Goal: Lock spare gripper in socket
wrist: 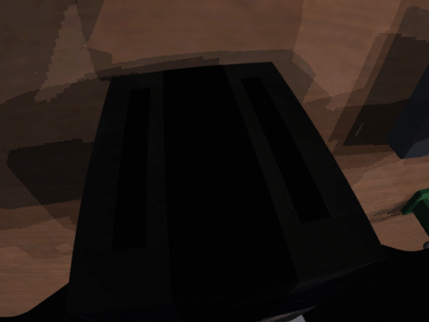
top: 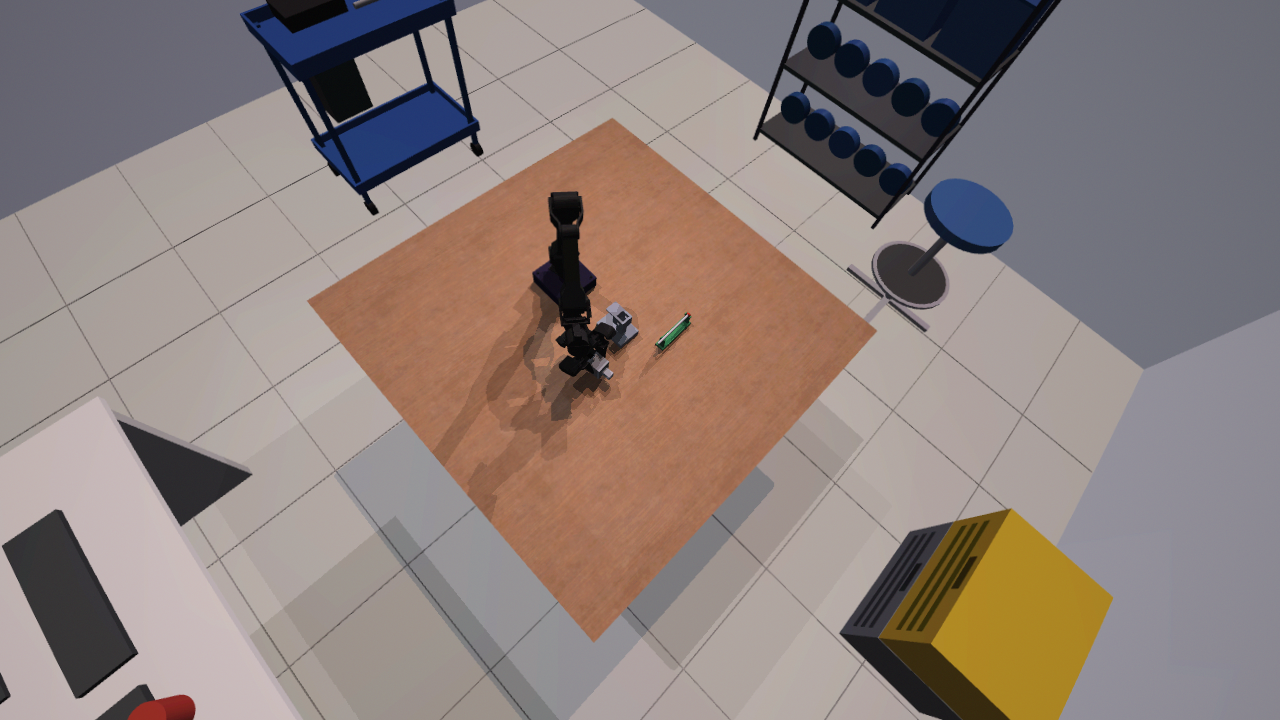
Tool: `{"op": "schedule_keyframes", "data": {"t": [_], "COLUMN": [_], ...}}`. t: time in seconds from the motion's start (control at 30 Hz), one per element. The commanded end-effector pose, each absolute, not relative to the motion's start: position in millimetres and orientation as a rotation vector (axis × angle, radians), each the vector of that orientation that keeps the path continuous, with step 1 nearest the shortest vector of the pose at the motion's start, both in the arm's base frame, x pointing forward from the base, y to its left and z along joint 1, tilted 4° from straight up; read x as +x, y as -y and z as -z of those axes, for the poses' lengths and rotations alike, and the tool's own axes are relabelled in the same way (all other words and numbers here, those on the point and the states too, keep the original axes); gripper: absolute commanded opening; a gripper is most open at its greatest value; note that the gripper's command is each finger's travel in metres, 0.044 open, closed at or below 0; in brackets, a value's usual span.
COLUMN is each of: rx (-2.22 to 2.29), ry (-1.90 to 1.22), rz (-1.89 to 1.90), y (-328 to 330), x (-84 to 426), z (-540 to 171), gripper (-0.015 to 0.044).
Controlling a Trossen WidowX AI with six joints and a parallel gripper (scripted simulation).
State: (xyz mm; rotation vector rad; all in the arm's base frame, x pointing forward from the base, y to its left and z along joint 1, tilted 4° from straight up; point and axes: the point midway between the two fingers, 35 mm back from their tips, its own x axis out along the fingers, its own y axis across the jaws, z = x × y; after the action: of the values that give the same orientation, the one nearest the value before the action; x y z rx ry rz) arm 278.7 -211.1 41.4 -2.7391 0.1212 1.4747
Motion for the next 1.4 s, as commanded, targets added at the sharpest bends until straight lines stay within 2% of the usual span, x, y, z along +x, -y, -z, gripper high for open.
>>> {"op": "schedule_keyframes", "data": {"t": [0.0,0.5,0.97,1.37], "rx": [-2.770,-2.770,-2.764,-3.081], "ry": [-0.134,-0.134,-0.135,0.084], "rz": [-1.456,-1.456,-1.466,-1.595], "y": [216.0,208.2,208.4,186.9], "x": [282.4,272.0,271.8,273.4], "z": [-69.2,-143.2,-137.4,-147.7], "gripper": [0.0000,0.0000,0.0000,0.0000]}}
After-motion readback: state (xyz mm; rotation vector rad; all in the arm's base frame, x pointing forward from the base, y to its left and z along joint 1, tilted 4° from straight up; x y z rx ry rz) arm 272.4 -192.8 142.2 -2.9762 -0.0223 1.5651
